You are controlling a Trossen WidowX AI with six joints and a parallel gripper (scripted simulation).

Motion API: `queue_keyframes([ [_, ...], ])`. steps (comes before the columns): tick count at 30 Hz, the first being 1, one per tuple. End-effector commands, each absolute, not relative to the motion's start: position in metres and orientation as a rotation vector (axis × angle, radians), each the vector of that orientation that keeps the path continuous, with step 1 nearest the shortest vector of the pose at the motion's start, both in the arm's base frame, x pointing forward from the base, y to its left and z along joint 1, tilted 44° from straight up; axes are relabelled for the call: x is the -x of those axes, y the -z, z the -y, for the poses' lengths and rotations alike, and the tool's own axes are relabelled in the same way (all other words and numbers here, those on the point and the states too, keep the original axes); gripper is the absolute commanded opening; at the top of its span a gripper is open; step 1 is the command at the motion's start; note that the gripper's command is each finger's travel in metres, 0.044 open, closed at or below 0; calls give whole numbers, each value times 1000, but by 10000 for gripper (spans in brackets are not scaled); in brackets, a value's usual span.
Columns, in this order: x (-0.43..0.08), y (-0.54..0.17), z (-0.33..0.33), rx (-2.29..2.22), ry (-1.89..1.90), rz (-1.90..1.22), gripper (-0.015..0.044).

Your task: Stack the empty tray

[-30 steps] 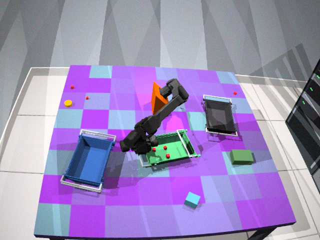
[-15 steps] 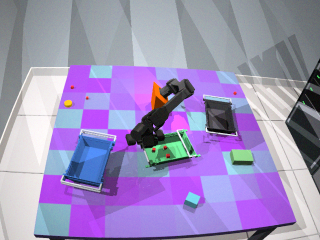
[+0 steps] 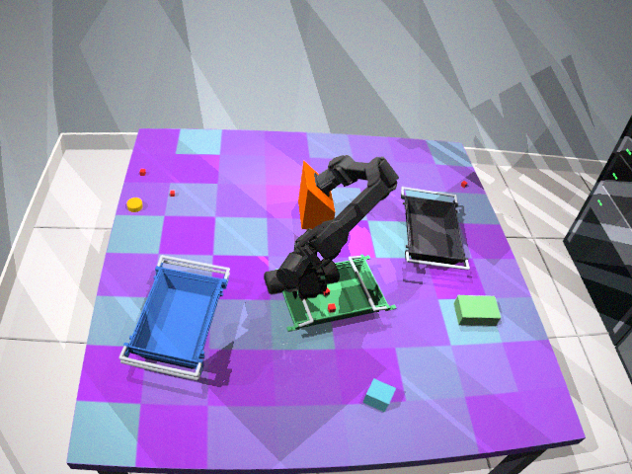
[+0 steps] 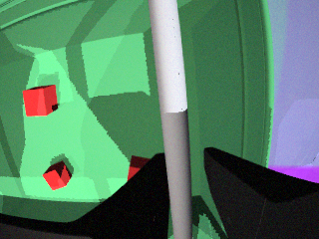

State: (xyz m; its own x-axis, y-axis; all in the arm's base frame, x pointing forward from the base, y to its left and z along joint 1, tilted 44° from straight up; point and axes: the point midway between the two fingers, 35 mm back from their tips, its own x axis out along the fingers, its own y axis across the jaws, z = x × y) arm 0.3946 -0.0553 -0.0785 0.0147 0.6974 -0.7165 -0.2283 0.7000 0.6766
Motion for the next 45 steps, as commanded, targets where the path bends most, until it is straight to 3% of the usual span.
queue_keyframes([
  [1, -395, 70, 65, -426, -745, -1374, 85],
  [30, -395, 56, 84, -434, -740, -1371, 85],
  [34, -395, 56, 84, -434, -740, -1371, 0],
  [45, -395, 55, 85, -432, -741, -1371, 0],
])
